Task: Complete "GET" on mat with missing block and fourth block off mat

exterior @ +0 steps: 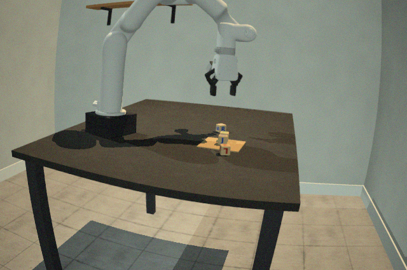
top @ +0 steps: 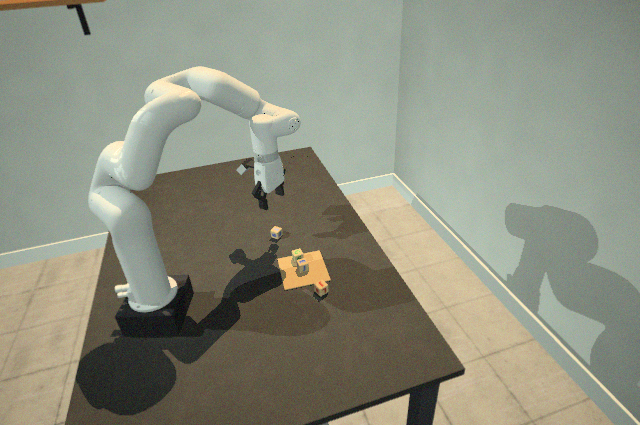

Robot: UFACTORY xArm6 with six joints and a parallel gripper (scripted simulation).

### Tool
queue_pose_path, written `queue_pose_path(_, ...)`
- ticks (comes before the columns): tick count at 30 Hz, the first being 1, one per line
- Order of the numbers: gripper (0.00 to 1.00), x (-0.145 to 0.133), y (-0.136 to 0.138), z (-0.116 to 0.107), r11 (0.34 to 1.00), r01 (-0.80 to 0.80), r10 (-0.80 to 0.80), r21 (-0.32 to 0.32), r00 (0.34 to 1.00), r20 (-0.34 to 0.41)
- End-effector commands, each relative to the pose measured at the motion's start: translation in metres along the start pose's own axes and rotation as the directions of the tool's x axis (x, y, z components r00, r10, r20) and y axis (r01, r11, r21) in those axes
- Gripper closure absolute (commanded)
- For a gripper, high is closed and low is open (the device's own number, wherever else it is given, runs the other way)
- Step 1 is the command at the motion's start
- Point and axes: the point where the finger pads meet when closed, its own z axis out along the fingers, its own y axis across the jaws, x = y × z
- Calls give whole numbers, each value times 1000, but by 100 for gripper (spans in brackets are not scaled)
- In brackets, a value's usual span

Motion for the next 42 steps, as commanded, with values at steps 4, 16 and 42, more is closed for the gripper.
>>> queue_pose_path(4,0,0,1,-1,1000,2,-2,-1,1000,1)
queue_pose_path(16,0,0,1,0,998,62,-62,-1,998,1)
queue_pose_path(42,0,0,2,25,631,776,-776,0,631,2)
